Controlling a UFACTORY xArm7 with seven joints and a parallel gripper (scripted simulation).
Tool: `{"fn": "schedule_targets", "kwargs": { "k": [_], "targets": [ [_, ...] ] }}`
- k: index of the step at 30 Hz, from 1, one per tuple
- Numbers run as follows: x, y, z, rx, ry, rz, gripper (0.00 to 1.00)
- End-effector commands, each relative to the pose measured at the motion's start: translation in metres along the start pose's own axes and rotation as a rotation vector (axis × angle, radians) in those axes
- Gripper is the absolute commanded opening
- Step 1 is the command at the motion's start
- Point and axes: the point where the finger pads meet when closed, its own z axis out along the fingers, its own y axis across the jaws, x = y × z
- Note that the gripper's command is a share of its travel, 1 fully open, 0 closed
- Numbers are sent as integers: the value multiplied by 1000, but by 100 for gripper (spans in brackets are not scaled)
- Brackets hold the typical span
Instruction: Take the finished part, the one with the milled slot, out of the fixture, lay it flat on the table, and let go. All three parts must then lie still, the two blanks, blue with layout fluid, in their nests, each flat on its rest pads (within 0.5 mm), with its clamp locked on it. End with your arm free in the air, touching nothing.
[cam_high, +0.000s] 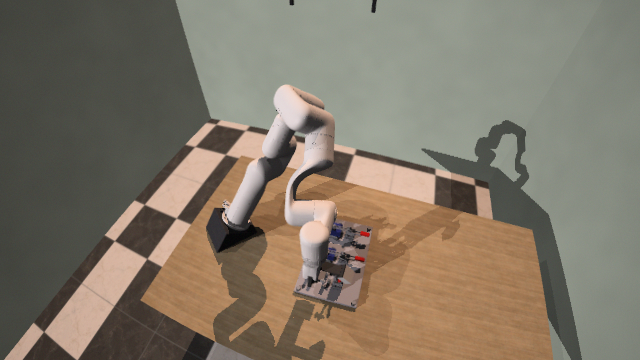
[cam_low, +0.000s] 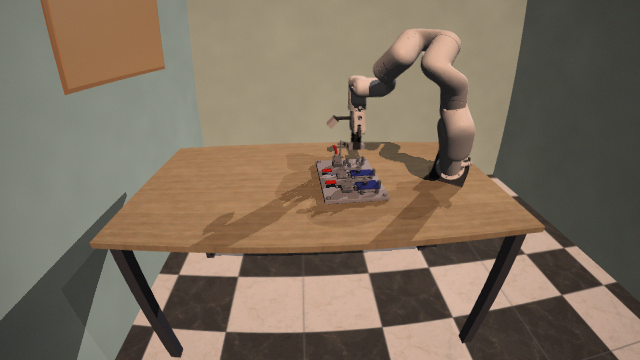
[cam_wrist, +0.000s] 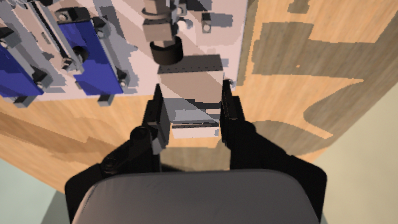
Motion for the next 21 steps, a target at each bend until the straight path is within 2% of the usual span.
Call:
{"fn": "schedule_targets", "kwargs": {
  "k": [1,21],
  "targets": [
    [1,7,-2,-3,3,0,0],
    [1,44,-2,-3,3,0,0]
  ]
}}
